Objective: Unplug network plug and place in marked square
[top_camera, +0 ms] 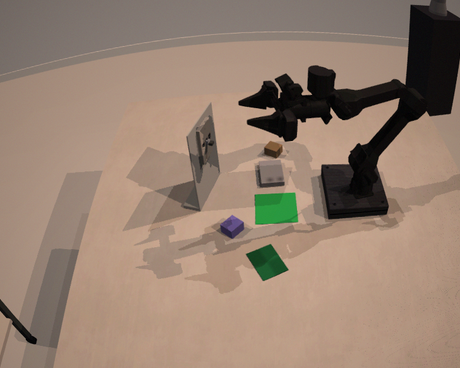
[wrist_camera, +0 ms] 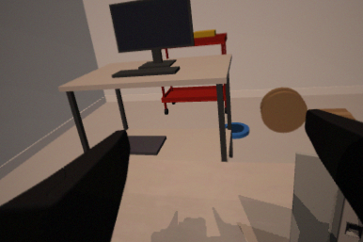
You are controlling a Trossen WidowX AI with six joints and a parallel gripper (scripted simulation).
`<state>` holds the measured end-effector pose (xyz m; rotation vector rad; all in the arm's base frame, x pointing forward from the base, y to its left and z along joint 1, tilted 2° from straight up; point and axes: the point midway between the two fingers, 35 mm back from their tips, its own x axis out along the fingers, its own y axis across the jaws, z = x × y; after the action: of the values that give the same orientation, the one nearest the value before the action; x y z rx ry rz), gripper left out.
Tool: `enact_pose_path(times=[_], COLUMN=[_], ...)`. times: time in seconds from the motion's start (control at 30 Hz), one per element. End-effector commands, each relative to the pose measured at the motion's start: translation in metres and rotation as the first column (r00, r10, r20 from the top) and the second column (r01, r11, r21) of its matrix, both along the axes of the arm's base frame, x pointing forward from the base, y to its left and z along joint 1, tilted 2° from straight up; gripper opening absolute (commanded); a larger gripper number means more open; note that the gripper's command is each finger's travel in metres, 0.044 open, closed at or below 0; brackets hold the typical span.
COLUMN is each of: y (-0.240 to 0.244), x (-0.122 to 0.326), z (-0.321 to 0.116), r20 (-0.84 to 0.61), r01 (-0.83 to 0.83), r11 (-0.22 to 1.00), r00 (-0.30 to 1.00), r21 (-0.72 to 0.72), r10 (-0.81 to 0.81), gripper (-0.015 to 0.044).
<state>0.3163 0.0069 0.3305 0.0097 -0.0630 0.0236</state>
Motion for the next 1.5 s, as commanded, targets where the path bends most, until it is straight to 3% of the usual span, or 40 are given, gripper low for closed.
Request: enact_pose_path(times=[0.0,0.3,0.6,0.93,1.47], y=[0.000,-0.019,-0.040,-0.063,-0.090], x=[0.000,0.013,0.016,0.008,-0.026], z=[-0.001,-0.038,-0.079,-0.122,-0.181], r20=[0.000,-0.016,-0.028,-0.035,-0.035], r01=[0.001,0.034,0.068,0.087,0.045], r11=[1.000,0.957,0.820,0.573,0.052], r00=[1.000,0.999,0.998,0.994,0.984], r21=[0.006,0.289,0.569,0.815,0.998], r10=[-0.001,-0.031,-0.064,-0.102,-0.172], gripper=[0.0374,0.0156,0.0156,0.0156,0.0156])
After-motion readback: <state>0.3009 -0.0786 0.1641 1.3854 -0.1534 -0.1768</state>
